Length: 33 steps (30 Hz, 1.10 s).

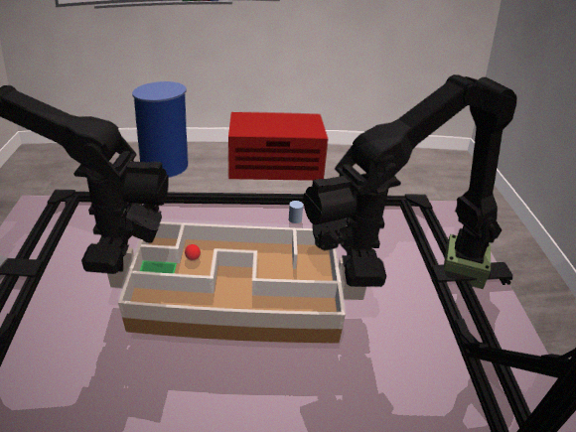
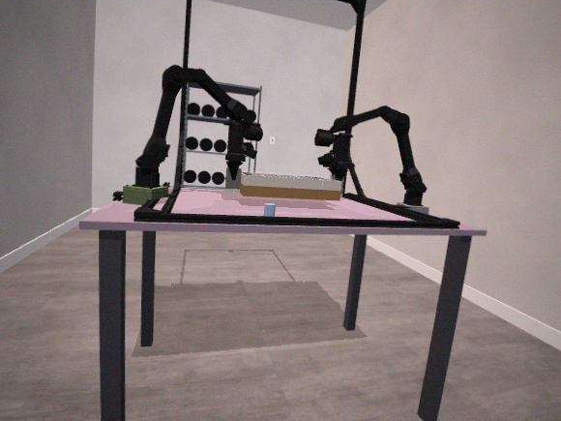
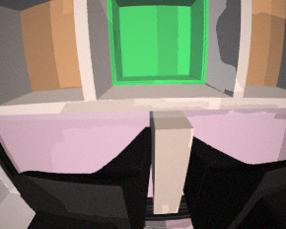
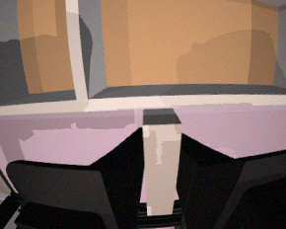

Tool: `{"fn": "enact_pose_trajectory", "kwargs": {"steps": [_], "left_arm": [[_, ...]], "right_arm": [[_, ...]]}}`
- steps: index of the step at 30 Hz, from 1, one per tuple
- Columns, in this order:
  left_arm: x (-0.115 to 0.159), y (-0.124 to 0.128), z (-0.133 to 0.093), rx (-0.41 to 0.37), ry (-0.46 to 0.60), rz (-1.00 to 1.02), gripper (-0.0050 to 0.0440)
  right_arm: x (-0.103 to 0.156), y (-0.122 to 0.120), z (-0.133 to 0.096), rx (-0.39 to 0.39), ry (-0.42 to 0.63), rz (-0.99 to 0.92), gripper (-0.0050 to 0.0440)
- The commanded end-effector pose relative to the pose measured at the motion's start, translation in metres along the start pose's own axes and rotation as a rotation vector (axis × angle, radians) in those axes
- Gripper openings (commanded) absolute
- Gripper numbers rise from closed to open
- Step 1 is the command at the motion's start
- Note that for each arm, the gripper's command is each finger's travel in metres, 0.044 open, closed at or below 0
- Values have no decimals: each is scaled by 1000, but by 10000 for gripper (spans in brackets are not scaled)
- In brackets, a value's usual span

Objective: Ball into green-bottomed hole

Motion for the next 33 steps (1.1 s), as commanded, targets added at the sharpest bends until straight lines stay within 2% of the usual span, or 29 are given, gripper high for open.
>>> {"fn": "enact_pose_trajectory", "kwargs": {"steps": [1, 12, 20, 29, 33], "left_arm": [[-5, 4, -6, 34, 26, -2, 20], [-2, 6, -1, 52, 1, -1, 20], [3, -3, 9, -27, -41, -3, 20], [1, -4, 6, -36, -24, -2, 20], [-1, -2, 1, -16, -3, -2, 20]], "right_arm": [[6, -5, 4, -34, -21, -2, 20], [3, -7, 0, -52, 3, -2, 20], [-2, 2, -11, 27, 45, -3, 20], [0, 3, -7, 36, 28, -3, 20], [3, 1, -3, 16, 7, -2, 20]]}}
Point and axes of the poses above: on each arm, the point midway between the two fingers, 35 mm back from their tips, its own z axis out along the fingers, its own y axis across the jaws, x = y × z, the point moved 8 cm from there along -z, back along the fingers, and after that the axes turned 4 degrees about z, right-handed, at the moved point
